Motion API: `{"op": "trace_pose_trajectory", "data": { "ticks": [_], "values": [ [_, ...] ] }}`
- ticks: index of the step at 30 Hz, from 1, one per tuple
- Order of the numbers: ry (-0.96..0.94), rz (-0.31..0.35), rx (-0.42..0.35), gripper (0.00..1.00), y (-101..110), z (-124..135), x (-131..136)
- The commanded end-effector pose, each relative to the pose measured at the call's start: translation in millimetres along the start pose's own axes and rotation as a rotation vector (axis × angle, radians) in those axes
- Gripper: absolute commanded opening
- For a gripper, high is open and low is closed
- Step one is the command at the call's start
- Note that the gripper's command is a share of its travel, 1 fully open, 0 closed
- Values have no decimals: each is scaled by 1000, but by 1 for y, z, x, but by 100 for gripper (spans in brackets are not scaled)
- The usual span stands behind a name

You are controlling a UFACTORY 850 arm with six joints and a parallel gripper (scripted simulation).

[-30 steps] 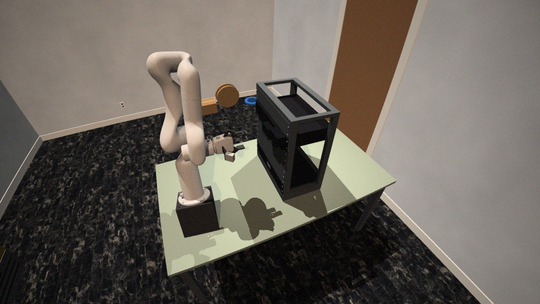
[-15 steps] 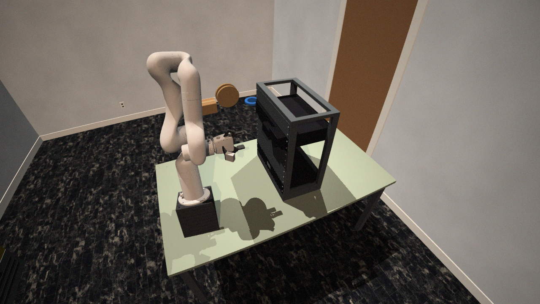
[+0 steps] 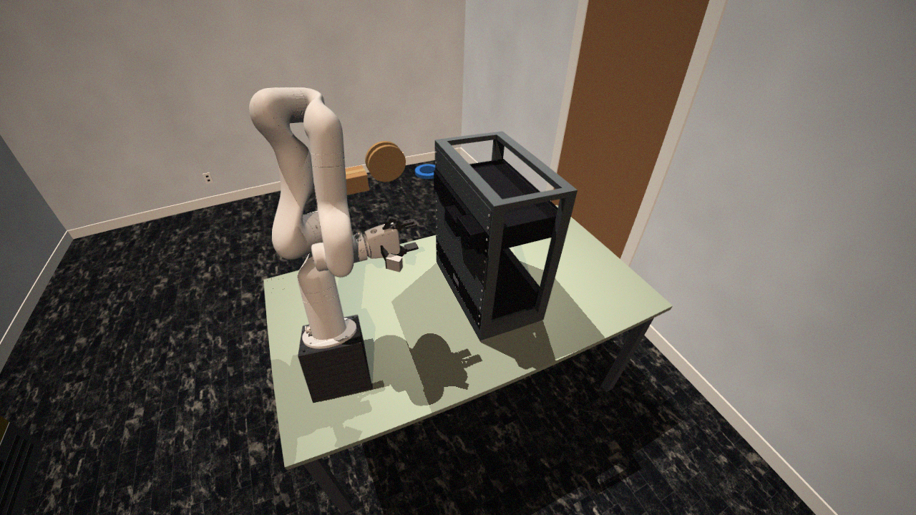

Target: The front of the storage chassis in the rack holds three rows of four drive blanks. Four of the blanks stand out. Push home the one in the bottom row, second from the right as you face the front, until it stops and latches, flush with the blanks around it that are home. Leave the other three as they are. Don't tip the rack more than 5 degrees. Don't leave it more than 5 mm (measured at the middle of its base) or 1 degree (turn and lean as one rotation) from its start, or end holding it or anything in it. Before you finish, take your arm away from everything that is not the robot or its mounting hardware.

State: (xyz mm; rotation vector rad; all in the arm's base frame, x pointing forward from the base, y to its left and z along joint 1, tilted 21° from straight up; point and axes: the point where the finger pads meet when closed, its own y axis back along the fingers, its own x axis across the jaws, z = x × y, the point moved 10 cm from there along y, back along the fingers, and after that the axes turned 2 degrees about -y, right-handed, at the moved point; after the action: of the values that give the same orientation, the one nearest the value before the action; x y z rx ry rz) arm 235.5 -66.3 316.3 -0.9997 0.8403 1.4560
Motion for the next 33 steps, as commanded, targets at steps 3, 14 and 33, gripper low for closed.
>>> {"op": "trace_pose_trajectory", "data": {
  "ticks": [3, 14, 33],
  "values": [
    [-3, 0, 21, 100, -52, 27, -1],
    [-2, 0, 22, 100, -96, 51, -1],
    [-2, 0, 22, 100, -98, 52, -1]
  ]
}}
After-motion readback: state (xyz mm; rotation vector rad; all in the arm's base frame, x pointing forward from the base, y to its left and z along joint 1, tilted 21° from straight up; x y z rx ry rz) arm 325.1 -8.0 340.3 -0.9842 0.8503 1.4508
